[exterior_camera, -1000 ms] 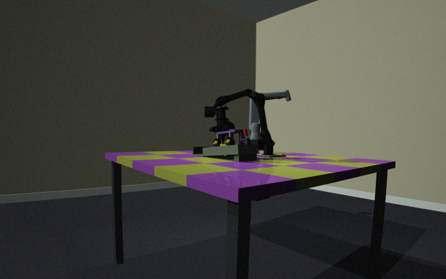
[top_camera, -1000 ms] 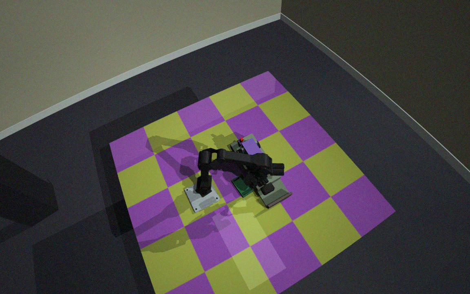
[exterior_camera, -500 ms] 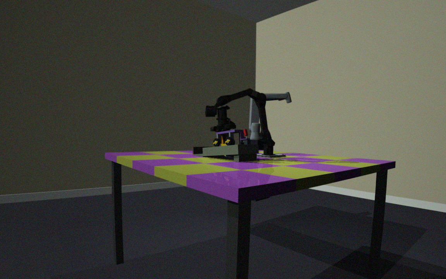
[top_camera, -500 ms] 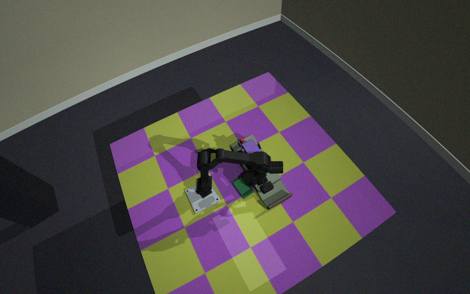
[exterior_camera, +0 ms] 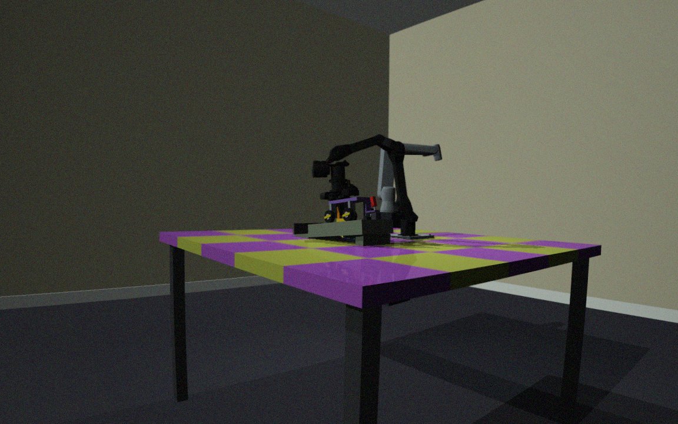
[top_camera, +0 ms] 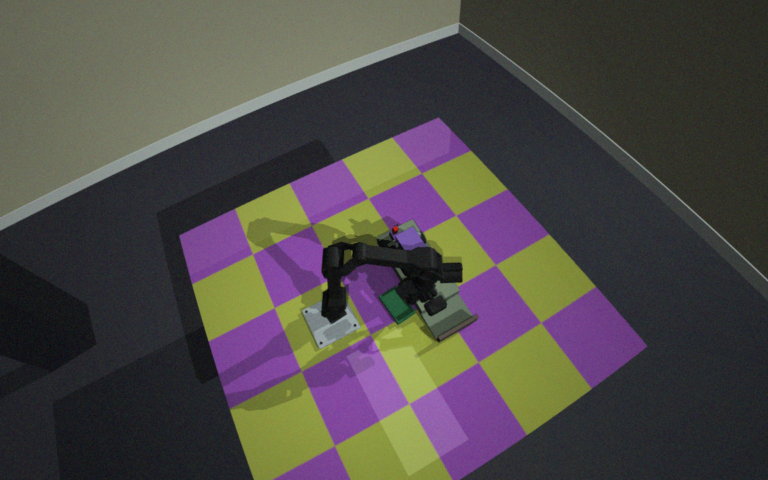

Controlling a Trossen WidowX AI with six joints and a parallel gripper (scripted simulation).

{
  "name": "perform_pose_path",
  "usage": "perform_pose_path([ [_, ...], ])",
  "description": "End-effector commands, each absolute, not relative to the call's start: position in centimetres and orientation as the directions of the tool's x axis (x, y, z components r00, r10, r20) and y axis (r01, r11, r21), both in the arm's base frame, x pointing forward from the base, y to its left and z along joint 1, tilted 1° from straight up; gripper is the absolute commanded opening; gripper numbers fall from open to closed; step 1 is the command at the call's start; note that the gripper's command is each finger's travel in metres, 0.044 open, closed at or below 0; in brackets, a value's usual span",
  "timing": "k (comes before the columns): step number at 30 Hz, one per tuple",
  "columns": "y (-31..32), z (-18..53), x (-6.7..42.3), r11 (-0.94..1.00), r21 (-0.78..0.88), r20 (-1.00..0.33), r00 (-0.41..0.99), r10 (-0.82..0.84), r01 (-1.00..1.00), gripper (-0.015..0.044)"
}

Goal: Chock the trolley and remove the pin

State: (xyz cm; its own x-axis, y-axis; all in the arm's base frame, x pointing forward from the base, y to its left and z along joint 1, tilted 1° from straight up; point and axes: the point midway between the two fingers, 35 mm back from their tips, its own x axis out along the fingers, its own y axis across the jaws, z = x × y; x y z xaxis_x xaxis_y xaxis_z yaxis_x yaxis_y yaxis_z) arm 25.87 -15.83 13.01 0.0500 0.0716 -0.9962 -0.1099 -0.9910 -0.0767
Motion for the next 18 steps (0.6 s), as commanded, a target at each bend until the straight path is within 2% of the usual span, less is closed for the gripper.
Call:
perform_pose_path([
  [1,-15.8,13.0,25.9,-0.991,-0.077,-0.996,0.050,0.071,-0.109,0.0131],
  [3,-15.8,13.0,25.9,-0.991,-0.077,-0.996,0.050,0.071,-0.109,0.0184],
  [4,-15.8,13.0,25.9,-0.991,-0.077,-0.996,0.050,0.071,-0.109,0.0190],
  [18,-16.1,17.0,25.5,-0.990,-0.083,-0.996,0.051,0.078,-0.111,0.0190],
])
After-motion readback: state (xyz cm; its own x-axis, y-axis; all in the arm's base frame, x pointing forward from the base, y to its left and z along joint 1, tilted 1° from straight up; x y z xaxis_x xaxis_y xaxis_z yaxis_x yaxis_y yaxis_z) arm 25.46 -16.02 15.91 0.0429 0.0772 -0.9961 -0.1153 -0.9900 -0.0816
